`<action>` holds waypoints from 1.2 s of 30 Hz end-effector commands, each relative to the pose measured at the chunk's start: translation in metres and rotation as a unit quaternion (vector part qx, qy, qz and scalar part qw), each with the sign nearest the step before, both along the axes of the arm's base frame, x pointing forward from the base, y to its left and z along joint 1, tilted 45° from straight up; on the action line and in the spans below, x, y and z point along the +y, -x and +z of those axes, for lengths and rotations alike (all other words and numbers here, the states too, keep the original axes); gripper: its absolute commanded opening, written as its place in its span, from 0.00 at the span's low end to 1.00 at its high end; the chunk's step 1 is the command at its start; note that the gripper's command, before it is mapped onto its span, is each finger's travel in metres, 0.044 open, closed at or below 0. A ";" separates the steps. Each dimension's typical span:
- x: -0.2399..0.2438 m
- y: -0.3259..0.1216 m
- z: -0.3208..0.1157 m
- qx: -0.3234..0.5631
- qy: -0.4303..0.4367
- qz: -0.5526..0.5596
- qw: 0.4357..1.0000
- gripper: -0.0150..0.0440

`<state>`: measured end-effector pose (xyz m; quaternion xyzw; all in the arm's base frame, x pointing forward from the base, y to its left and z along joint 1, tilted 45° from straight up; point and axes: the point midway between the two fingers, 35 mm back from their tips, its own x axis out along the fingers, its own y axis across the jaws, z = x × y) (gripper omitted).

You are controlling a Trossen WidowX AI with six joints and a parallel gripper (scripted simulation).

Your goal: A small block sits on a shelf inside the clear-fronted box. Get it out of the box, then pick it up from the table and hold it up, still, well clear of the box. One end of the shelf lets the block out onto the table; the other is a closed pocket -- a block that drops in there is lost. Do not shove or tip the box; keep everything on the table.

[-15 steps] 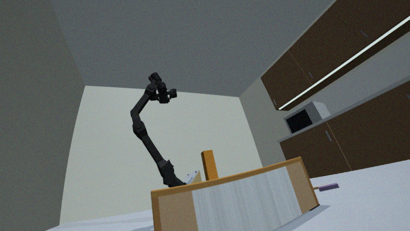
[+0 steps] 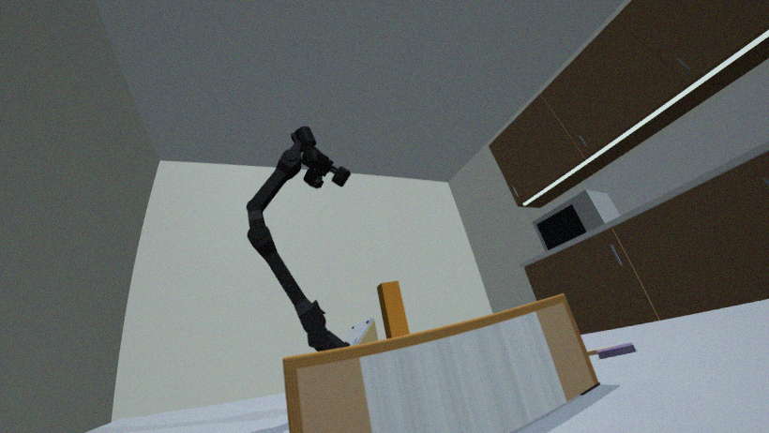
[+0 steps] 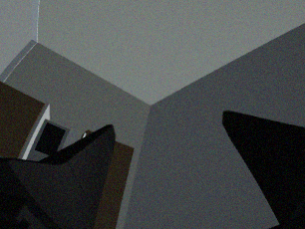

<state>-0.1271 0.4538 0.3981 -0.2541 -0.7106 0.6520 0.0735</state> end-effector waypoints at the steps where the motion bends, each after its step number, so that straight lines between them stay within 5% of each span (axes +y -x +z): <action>1: 0.026 -0.060 -0.043 0.064 0.210 -0.167 0.961 0.93; 8: 0.035 -0.117 -0.078 0.142 0.361 -0.317 0.866 0.93; 16: 0.030 -0.186 -0.120 0.248 0.484 -0.475 0.692 0.93; 26: 0.000 -0.271 -0.170 0.386 0.543 -0.628 0.402 0.93; 36: -0.054 -0.345 -0.213 0.507 0.487 -0.706 0.080 0.93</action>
